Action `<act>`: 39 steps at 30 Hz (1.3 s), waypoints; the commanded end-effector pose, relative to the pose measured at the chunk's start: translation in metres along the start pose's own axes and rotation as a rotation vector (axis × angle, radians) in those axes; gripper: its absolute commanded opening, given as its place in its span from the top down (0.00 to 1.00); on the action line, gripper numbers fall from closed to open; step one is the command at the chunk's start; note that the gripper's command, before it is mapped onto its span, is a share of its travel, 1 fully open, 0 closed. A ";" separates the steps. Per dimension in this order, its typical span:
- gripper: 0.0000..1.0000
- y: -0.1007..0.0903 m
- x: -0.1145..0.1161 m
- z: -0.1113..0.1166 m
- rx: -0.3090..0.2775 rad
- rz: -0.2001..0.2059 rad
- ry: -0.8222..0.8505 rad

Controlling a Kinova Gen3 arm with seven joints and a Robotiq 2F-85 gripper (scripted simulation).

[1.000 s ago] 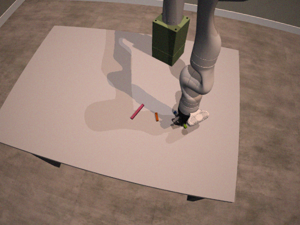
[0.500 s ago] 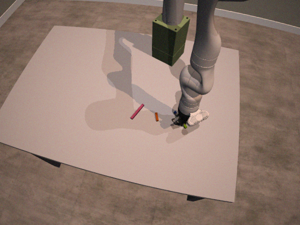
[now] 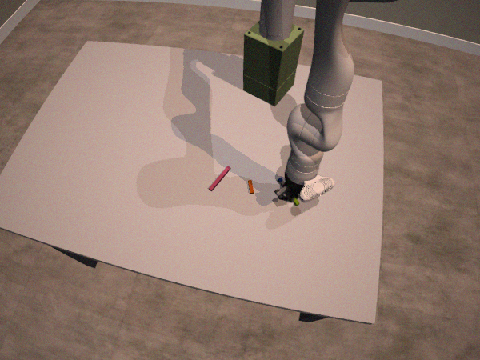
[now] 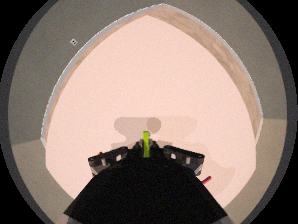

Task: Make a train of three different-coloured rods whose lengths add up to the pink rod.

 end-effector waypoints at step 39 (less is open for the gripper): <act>0.76 -0.057 0.000 0.001 0.002 -0.001 0.000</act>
Point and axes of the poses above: the point where the finger pads meet when closed, its own y axis out along the fingers, its own x axis across the jaws, z = x × y, the point moved 6 cm from there along -y, back along the fingers, and after that the axes turned 3 degrees about y, right-handed, at the moved point
